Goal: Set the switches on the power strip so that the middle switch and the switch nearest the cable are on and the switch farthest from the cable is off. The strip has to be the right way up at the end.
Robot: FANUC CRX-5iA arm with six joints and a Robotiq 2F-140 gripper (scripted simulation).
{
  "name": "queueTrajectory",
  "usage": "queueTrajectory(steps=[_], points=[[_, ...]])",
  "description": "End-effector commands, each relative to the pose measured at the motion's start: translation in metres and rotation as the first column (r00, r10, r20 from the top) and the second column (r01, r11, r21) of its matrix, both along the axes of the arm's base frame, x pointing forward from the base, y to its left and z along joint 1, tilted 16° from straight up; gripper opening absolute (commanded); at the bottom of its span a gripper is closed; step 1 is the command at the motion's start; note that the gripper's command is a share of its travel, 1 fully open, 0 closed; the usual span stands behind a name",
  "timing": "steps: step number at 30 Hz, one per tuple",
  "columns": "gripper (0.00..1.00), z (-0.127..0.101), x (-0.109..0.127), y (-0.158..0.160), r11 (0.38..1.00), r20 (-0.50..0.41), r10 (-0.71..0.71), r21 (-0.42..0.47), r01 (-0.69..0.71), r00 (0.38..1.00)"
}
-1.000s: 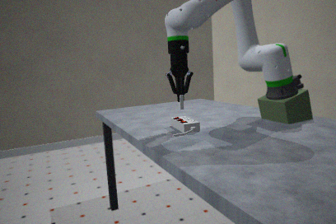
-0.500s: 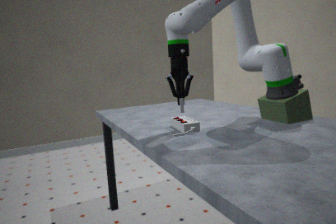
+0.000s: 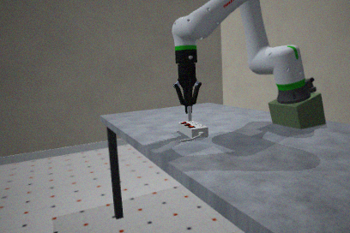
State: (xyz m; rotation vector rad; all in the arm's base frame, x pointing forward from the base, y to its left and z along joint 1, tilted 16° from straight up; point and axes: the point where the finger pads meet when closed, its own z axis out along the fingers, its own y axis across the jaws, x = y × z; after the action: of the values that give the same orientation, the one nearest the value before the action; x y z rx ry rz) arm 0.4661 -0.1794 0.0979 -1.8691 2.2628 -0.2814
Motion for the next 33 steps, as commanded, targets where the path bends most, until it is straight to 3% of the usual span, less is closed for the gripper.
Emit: queueTrajectory(steps=[1,33], points=[[0.0,-0.0014,0.0006,-0.0001,1.0,0.0,0.0,0.0,0.0,1.0],[0.0,-0.0066,0.002,-0.0002,1.0,0.0,0.0,0.0,0.0,1.0]])
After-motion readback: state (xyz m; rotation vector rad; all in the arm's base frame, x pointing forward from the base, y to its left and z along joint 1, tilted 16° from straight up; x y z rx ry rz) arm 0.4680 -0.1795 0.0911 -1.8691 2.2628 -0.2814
